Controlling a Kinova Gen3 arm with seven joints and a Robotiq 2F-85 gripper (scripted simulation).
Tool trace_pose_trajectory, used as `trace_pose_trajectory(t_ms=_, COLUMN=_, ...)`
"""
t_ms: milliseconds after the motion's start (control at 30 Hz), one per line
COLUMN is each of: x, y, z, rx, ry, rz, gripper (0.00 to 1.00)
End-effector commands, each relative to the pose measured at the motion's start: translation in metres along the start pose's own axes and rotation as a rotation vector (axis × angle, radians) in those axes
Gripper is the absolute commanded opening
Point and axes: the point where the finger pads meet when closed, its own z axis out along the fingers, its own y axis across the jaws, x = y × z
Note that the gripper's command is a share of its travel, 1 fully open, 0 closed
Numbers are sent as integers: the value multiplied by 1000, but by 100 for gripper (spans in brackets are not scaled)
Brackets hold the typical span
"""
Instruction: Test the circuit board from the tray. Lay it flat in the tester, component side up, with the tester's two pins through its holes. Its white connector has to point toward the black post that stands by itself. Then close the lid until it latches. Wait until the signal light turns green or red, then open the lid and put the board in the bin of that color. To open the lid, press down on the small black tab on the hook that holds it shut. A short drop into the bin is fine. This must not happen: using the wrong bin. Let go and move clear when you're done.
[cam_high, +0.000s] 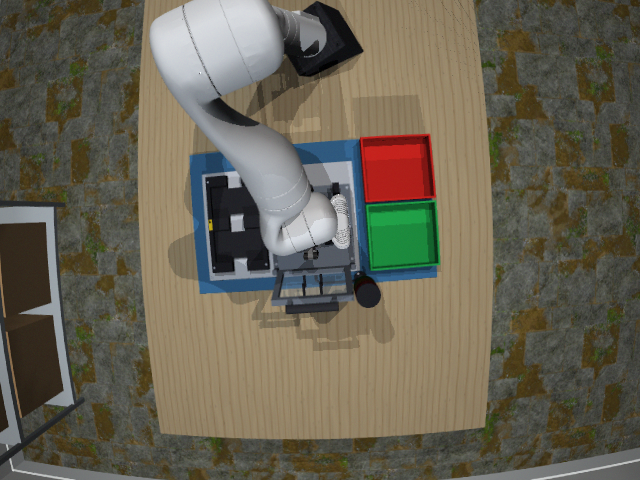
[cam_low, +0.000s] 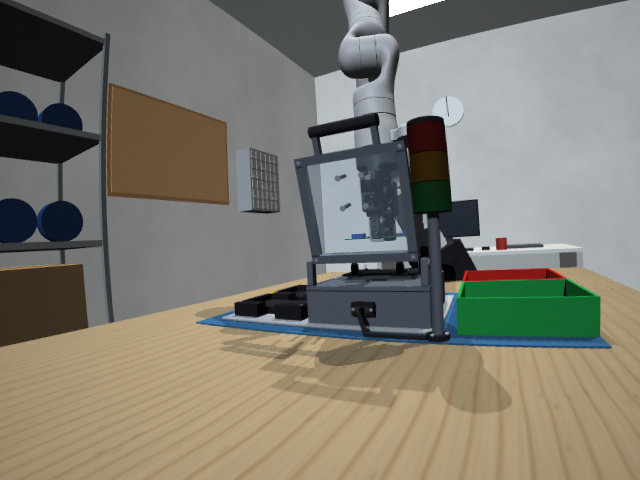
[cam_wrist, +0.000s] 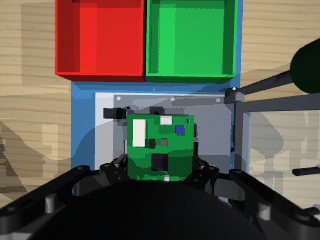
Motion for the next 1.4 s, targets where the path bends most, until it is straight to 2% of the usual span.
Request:
trace_pose_trajectory(t_ms=0, x=-2, y=-1, z=5, rx=4, ry=-4, rz=3, gripper=77)
trace_pose_trajectory(t_ms=733, x=-2, y=-1, z=37, rx=4, ry=-4, rz=3, gripper=77)
trace_pose_trajectory(t_ms=1367, x=-2, y=-1, z=40, rx=4, ry=-4, rz=3, gripper=77)
